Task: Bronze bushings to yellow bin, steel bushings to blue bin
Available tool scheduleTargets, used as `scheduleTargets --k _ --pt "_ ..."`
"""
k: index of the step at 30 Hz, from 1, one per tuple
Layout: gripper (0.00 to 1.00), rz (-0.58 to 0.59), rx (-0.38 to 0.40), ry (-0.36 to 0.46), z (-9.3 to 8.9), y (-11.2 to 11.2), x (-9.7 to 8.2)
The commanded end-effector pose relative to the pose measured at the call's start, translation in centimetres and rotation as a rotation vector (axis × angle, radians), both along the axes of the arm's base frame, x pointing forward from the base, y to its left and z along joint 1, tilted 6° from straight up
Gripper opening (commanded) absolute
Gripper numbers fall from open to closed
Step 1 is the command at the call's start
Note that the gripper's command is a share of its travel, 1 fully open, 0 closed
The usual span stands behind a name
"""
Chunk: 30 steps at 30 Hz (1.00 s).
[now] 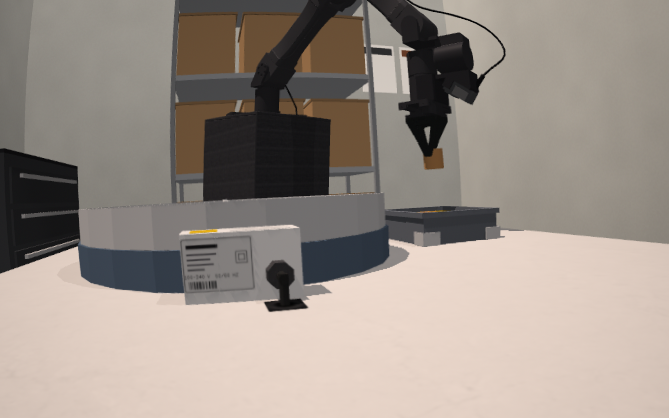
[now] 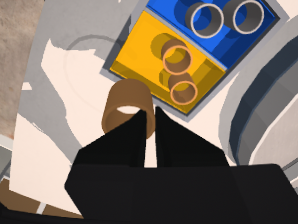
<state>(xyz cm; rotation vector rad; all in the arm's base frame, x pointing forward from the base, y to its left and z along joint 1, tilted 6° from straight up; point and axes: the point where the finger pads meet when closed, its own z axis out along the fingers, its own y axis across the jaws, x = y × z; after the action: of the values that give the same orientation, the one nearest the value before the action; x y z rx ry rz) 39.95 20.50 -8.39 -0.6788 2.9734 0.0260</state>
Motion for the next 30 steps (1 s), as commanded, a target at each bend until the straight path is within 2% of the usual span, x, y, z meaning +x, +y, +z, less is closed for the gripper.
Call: scheduleTargets --k 1,30 --pt "0.00 -0.004 0.019 -0.045 1.65 0.28 1.29" --pt "0.00 -0.004 0.018 -0.043 1.26 0.28 1.30"
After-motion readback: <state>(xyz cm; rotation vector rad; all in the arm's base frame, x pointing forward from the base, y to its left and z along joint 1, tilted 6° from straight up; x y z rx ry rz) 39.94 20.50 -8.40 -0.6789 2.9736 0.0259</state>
